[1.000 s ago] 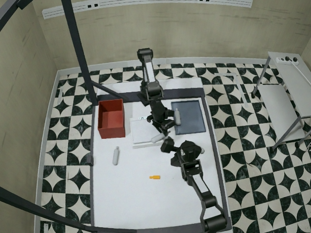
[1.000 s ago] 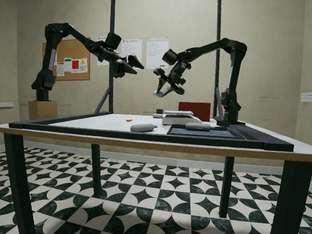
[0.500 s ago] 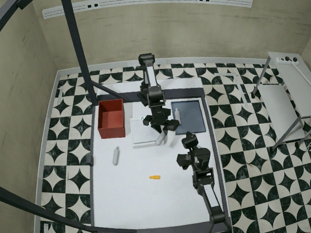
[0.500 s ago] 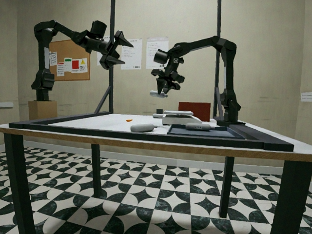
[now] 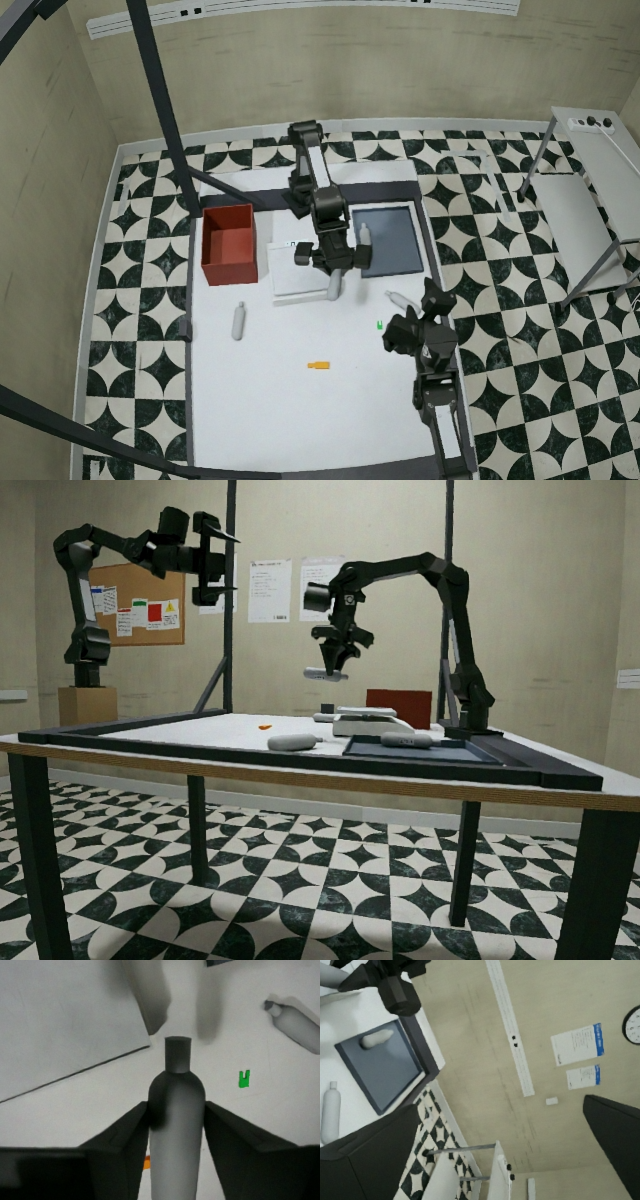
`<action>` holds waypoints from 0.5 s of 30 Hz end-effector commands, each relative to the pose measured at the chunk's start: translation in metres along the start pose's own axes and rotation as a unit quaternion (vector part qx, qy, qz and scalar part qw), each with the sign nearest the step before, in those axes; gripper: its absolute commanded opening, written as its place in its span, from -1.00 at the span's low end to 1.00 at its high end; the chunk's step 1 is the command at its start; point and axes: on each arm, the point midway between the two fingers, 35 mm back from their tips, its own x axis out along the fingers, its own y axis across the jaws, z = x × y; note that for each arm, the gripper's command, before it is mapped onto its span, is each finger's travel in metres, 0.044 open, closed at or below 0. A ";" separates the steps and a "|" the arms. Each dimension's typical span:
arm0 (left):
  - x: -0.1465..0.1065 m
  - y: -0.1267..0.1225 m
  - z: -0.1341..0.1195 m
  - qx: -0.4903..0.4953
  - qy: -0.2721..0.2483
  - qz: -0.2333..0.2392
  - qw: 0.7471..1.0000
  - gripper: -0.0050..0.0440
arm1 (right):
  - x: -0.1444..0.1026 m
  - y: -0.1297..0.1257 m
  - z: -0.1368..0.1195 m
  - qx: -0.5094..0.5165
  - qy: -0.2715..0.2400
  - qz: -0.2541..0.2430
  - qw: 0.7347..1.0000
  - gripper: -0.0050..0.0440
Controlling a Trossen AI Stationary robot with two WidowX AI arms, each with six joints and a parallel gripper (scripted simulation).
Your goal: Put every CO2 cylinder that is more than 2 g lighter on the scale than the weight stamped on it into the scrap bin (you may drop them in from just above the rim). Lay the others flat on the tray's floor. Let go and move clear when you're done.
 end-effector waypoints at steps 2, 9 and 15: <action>-0.011 -0.005 -0.005 -0.050 -0.003 0.017 0.999 -1.00 | -0.026 -0.022 -0.008 0.117 0.000 -0.041 0.992 1.00; -0.010 -0.006 -0.004 -0.102 -0.026 0.044 0.993 -1.00 | -0.054 -0.034 -0.021 0.277 -0.002 -0.076 0.958 1.00; -0.009 -0.006 -0.004 -0.125 -0.036 0.055 0.990 -1.00 | -0.072 -0.040 -0.029 0.377 -0.010 -0.099 0.921 1.00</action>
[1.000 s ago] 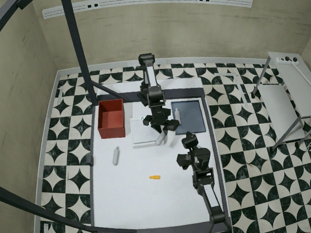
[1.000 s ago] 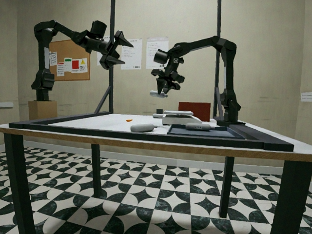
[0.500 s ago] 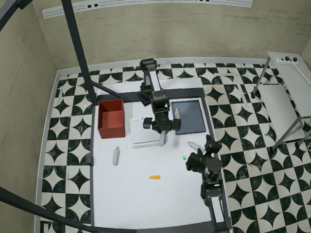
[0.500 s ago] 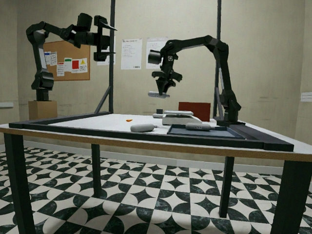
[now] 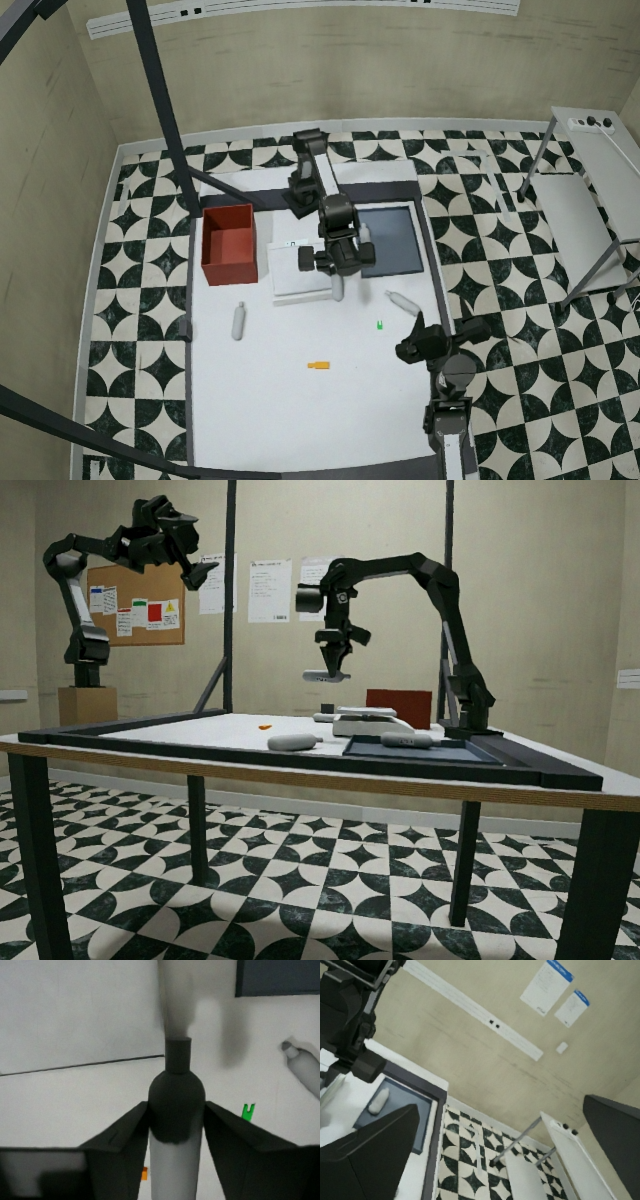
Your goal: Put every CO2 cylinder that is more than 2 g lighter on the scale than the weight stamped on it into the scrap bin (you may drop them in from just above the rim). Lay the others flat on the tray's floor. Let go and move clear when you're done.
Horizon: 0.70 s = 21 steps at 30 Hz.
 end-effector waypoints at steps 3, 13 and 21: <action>-0.010 -0.002 -0.004 -0.025 0.007 0.008 1.000 -1.00 | -0.025 -0.018 0.000 0.142 -0.018 -0.033 0.989 1.00; -0.014 -0.001 -0.004 -0.026 0.012 0.007 1.000 -1.00 | -0.053 -0.034 -0.004 0.316 -0.046 -0.062 0.945 1.00; -0.014 -0.001 -0.004 -0.026 0.012 0.007 1.000 -1.00 | -0.057 -0.037 -0.001 0.333 -0.053 -0.066 0.939 1.00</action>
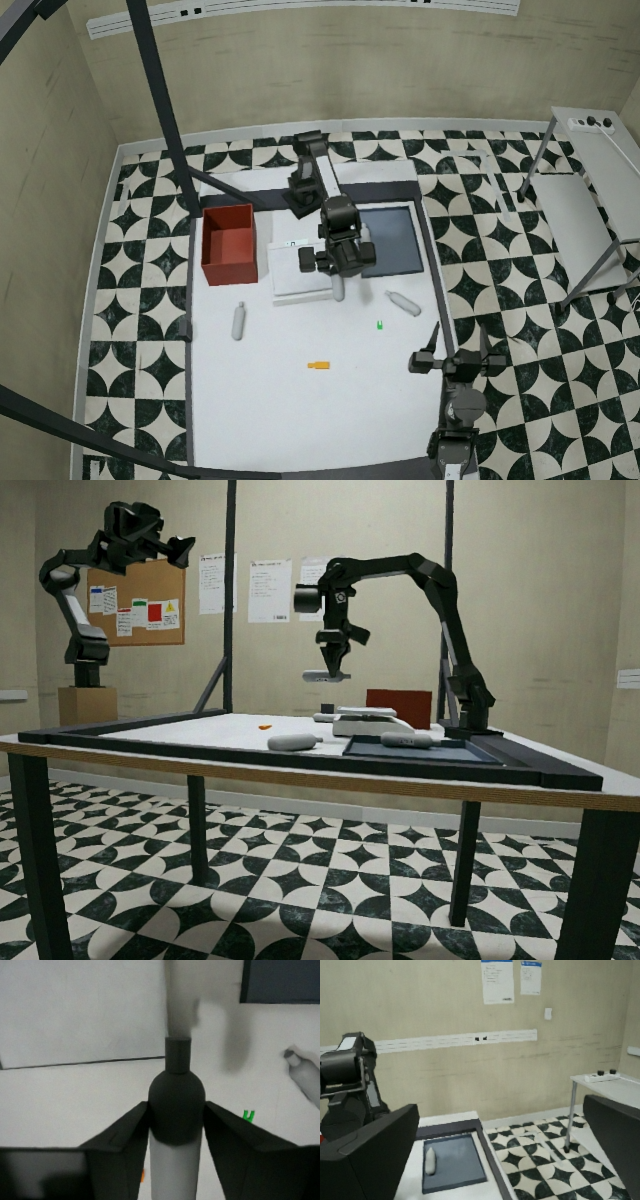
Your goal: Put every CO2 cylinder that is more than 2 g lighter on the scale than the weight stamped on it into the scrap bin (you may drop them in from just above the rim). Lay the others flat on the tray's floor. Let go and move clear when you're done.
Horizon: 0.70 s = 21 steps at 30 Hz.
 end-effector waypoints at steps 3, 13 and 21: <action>-0.012 -0.001 -0.004 -0.004 0.017 -0.002 1.000 -1.00 | -0.002 0.000 0.008 0.008 -0.011 0.001 1.000 1.00; -0.010 0.020 0.020 0.003 0.020 0.007 1.000 -1.00 | 0.014 0.031 -0.003 0.001 0.053 0.051 0.997 1.00; 0.002 0.063 0.069 0.016 0.017 0.028 0.999 -1.00 | 0.025 0.112 -0.040 -0.026 0.212 0.166 0.963 1.00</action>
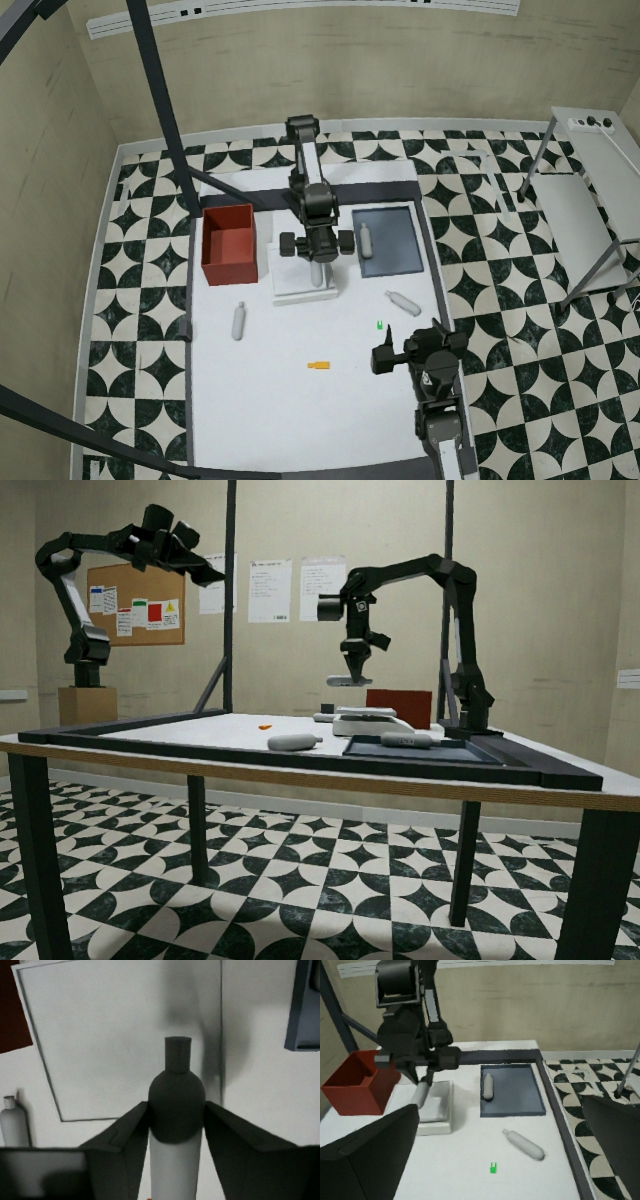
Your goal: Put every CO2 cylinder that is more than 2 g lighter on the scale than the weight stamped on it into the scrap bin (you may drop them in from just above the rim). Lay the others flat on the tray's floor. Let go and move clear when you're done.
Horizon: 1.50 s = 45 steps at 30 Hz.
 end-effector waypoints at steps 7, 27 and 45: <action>0.000 0.035 0.037 0.008 0.022 0.013 1.000 -1.00 | 0.018 0.053 -0.009 -0.028 0.106 0.071 0.991 1.00; 0.026 0.040 0.043 0.010 0.011 0.015 1.000 -1.00 | 0.097 0.096 -0.009 -0.040 0.110 0.103 0.988 1.00; 0.030 0.040 0.044 0.011 0.018 0.015 1.000 -1.00 | 0.130 0.116 -0.014 -0.045 0.106 0.114 0.987 1.00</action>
